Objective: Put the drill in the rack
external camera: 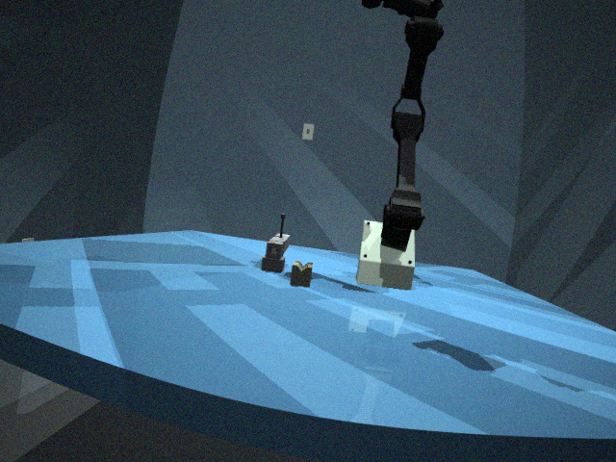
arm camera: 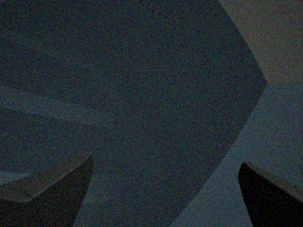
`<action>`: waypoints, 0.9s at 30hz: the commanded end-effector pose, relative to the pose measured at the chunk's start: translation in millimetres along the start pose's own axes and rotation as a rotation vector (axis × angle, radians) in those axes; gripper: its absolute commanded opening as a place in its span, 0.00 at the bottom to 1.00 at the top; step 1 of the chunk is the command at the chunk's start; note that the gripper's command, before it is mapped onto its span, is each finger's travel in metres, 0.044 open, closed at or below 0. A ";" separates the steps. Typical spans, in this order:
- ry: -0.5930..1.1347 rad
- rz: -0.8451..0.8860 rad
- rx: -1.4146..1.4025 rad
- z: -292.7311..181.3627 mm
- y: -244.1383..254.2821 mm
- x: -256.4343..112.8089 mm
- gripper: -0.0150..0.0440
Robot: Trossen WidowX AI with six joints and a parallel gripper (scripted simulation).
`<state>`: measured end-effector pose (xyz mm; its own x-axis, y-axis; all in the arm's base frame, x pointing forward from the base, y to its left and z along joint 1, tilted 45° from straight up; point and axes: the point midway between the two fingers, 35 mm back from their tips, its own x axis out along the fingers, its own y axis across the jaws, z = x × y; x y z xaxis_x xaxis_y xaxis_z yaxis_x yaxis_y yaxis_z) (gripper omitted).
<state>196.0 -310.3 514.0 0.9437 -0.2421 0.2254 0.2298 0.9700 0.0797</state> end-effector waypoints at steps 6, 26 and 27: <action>0.000 0.000 0.000 0.0 0.0 0.0 0.67; -0.492 -0.250 -0.359 151.8 94.5 -105.9 0.25; -0.511 -0.252 -0.381 156.8 102.6 -109.6 0.25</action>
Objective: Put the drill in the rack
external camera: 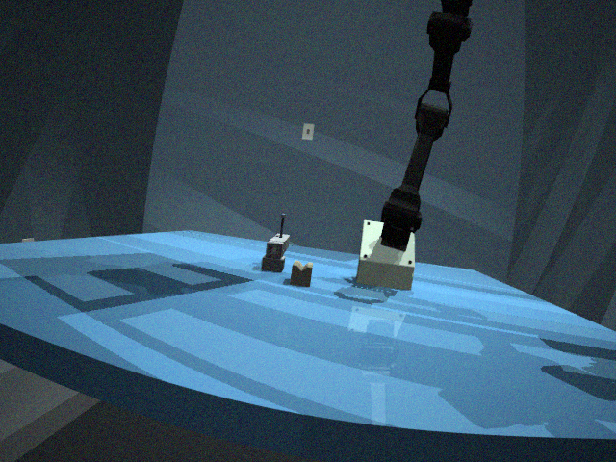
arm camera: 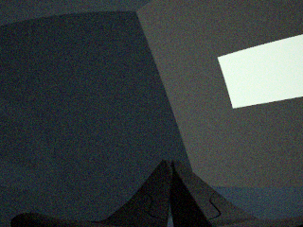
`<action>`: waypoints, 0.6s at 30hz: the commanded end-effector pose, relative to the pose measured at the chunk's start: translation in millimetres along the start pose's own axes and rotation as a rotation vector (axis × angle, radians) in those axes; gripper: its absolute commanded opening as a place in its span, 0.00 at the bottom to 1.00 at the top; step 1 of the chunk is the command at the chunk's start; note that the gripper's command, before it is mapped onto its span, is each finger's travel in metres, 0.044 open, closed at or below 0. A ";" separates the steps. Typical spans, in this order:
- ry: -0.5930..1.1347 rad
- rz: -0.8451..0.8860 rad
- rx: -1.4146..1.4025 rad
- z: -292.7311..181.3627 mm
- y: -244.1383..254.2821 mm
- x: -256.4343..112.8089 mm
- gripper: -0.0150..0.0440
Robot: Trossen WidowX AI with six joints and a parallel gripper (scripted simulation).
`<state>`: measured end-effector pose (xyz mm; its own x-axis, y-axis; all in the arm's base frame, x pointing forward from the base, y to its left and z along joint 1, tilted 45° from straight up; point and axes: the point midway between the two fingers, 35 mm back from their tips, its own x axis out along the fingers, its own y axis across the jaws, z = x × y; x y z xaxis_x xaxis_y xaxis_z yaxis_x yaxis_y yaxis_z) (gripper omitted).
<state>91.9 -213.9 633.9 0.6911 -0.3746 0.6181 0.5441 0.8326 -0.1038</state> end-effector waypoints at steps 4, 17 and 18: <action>-0.190 -0.007 -0.170 70.9 48.1 -22.5 0.25; -0.416 0.113 -0.506 128.4 185.6 -53.6 0.25; -0.427 0.128 -0.523 129.2 195.4 -54.6 0.25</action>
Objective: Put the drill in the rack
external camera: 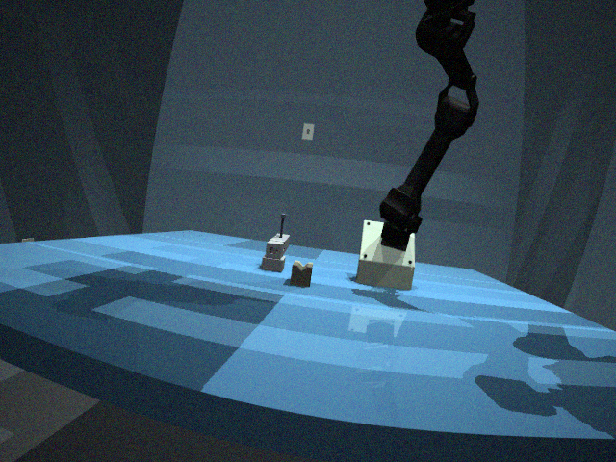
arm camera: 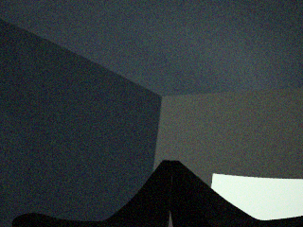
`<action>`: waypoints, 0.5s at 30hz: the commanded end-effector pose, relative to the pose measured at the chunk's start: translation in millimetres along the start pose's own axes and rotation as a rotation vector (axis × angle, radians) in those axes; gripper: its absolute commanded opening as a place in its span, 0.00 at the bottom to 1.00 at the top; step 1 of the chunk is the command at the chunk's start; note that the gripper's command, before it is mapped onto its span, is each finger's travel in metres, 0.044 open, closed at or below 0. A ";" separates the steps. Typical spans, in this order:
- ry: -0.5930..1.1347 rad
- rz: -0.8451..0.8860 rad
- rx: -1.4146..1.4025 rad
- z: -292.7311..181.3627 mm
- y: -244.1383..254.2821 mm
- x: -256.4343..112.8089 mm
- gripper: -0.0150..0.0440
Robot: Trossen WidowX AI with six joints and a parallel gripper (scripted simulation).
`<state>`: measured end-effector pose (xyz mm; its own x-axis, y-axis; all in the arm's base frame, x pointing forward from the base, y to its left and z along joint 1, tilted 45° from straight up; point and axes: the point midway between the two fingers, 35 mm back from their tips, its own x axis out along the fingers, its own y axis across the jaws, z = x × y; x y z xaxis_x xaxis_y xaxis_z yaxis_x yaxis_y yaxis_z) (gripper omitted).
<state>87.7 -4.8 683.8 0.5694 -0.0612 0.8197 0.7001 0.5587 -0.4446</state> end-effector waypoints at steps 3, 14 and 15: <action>-0.087 0.085 -0.100 29.9 50.7 4.8 0.25; -0.212 0.409 -0.266 47.3 202.5 5.1 0.25; -0.208 0.433 -0.259 44.0 213.6 4.3 0.25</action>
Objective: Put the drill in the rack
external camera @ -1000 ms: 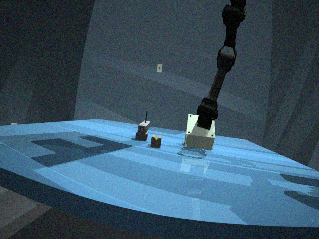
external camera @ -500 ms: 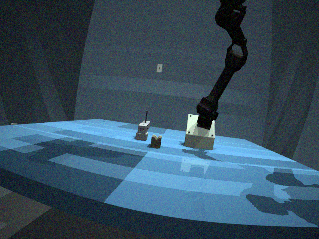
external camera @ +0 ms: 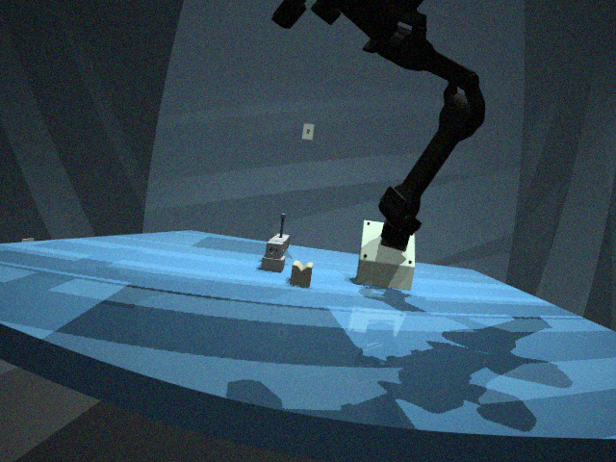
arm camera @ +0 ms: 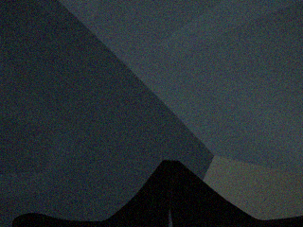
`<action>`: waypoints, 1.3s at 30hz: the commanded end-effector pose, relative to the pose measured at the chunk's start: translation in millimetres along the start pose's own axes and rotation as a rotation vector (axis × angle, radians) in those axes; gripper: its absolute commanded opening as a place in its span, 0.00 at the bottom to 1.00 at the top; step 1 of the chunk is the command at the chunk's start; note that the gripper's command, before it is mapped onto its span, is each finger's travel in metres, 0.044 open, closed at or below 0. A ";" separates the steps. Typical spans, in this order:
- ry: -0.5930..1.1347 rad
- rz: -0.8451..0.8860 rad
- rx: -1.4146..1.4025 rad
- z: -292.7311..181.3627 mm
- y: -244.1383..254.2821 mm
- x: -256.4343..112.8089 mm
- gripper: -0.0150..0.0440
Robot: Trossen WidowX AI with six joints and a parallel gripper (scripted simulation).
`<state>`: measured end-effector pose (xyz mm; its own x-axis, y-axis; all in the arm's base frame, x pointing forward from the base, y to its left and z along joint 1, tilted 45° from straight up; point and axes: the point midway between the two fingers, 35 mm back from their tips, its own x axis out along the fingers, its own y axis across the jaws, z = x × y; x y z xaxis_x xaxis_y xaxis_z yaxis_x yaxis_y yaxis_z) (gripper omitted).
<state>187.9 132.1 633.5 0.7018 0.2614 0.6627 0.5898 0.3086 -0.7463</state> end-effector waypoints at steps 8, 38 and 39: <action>-0.043 0.441 -0.032 -7.5 170.8 24.8 0.25; 0.686 1.693 0.646 -205.4 483.5 -203.6 0.25; 0.747 1.736 0.712 -210.0 486.8 -219.8 0.25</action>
<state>425.7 58.2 155.3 0.5154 0.2834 -0.8087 -0.8408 0.3495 -0.4134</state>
